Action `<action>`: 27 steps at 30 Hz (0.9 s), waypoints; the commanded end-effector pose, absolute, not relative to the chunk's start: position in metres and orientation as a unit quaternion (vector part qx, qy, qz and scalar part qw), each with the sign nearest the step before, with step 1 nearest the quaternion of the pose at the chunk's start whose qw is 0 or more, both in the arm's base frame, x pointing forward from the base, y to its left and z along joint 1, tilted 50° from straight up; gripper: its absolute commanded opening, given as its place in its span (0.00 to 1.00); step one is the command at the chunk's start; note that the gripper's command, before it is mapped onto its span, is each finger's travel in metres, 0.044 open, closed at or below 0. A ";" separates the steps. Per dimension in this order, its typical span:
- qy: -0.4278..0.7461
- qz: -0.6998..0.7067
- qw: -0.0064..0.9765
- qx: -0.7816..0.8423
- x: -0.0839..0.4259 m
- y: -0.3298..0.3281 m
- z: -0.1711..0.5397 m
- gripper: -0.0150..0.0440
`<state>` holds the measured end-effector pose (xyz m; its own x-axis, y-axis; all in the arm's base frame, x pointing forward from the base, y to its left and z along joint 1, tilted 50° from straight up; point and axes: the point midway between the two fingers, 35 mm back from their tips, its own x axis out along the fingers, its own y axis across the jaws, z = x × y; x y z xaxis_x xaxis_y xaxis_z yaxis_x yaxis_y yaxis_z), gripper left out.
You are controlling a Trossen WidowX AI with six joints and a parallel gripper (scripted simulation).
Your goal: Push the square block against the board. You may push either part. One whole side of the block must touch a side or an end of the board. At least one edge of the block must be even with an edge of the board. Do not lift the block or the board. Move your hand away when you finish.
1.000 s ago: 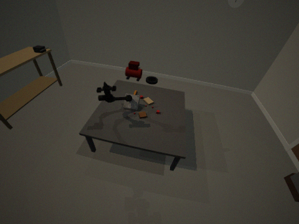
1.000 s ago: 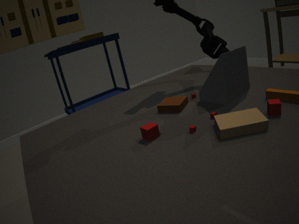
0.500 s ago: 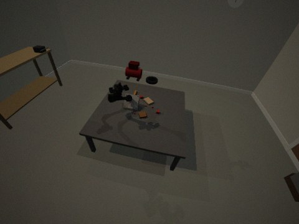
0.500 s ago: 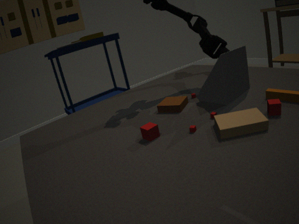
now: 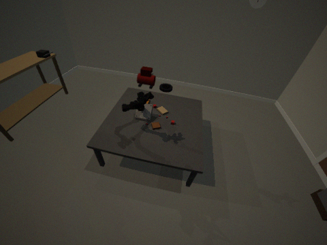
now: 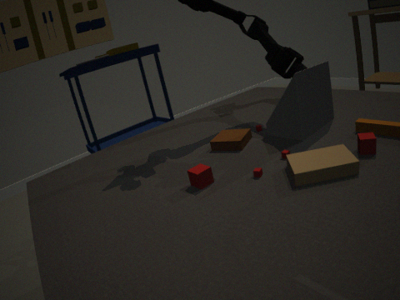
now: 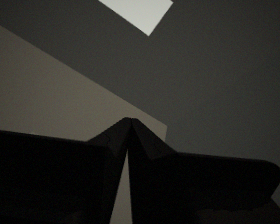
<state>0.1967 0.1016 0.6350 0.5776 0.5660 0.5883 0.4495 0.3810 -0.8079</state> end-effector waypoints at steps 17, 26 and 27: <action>-0.201 0.112 0.854 -0.466 0.357 0.096 0.515 0.25; -0.084 0.136 0.897 -0.412 0.405 0.099 0.441 0.25; -0.071 0.138 0.901 -0.406 0.409 0.099 0.432 0.25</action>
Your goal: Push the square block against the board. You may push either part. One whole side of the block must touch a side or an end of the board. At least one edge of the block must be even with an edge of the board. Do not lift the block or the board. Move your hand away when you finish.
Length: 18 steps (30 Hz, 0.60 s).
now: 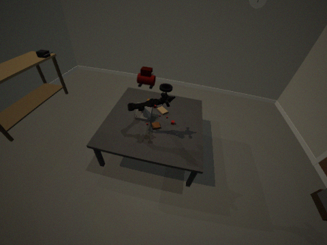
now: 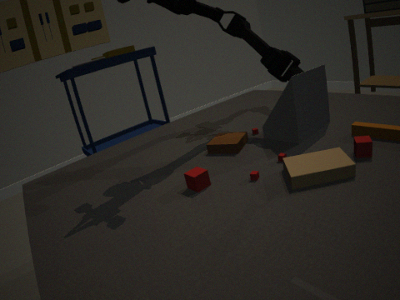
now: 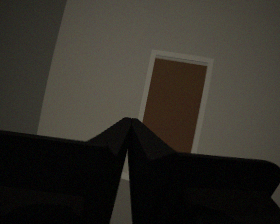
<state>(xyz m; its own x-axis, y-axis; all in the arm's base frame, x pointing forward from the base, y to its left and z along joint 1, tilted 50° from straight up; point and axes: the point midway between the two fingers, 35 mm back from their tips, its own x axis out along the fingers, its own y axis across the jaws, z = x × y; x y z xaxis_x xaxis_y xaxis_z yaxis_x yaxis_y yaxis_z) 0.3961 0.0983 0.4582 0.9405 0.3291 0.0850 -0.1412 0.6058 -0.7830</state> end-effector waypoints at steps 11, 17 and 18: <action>0.101 0.127 0.921 -0.353 0.451 0.087 0.330 0.25; 0.199 0.108 0.917 -0.329 0.463 0.076 0.269 0.25; 0.215 0.104 0.915 -0.325 0.464 0.074 0.259 0.25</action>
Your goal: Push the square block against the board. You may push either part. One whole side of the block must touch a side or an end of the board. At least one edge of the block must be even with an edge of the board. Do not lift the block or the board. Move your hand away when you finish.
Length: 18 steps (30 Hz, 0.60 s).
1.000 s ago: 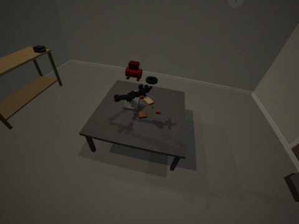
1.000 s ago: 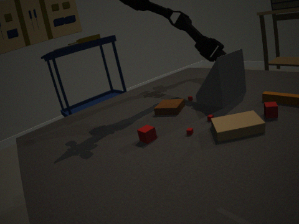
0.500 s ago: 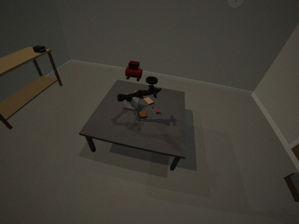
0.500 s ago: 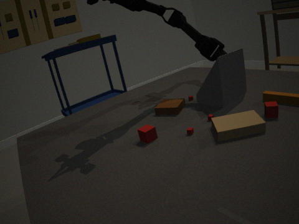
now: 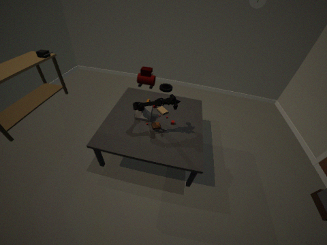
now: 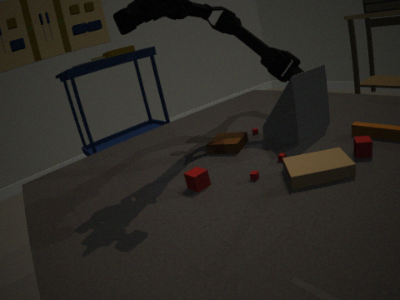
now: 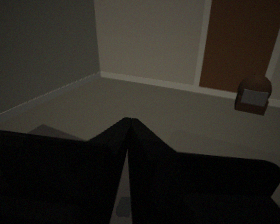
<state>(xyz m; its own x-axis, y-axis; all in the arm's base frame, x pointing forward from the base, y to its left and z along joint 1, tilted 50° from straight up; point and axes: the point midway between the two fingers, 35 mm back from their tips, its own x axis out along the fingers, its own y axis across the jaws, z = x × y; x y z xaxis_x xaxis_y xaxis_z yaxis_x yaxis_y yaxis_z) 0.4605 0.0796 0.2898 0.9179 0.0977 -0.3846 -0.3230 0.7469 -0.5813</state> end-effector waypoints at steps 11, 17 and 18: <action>0.384 0.052 0.874 -0.293 0.457 0.051 0.153 0.25; 0.468 0.012 0.837 -0.285 0.443 0.034 0.099 0.25; 0.481 0.005 0.829 -0.285 0.439 0.032 0.091 0.25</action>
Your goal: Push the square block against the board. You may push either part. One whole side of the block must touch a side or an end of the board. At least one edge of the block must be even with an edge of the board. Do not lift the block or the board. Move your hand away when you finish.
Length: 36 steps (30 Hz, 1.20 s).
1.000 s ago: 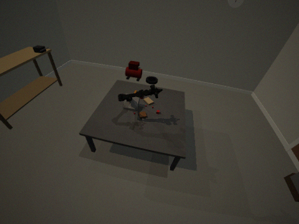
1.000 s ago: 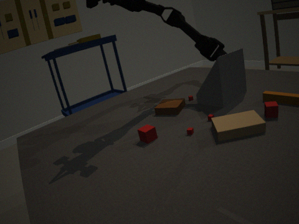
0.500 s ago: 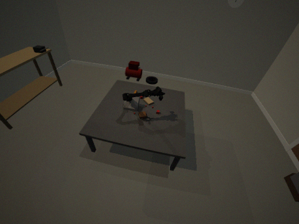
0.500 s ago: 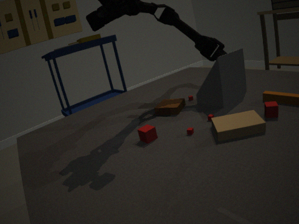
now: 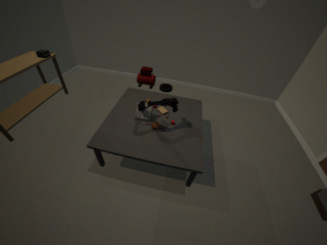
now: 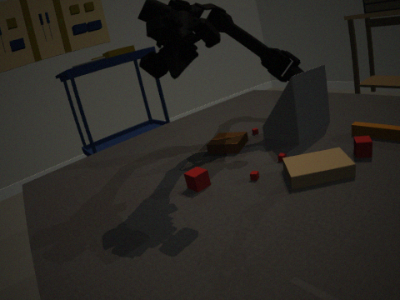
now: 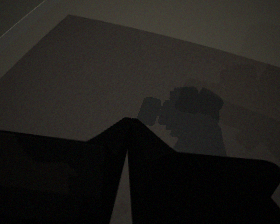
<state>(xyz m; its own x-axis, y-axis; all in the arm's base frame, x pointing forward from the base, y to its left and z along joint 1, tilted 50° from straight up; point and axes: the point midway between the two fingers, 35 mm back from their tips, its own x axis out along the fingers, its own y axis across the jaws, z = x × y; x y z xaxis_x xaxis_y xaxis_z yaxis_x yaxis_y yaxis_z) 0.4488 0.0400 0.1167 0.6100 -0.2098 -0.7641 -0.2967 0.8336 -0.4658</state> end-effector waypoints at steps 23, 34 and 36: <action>0.697 -0.183 0.597 -0.353 0.328 -0.041 -0.047 0.25; 0.708 -0.202 0.566 -0.371 0.309 -0.089 -0.089 0.25; 0.708 -0.202 0.566 -0.371 0.309 -0.091 -0.091 0.25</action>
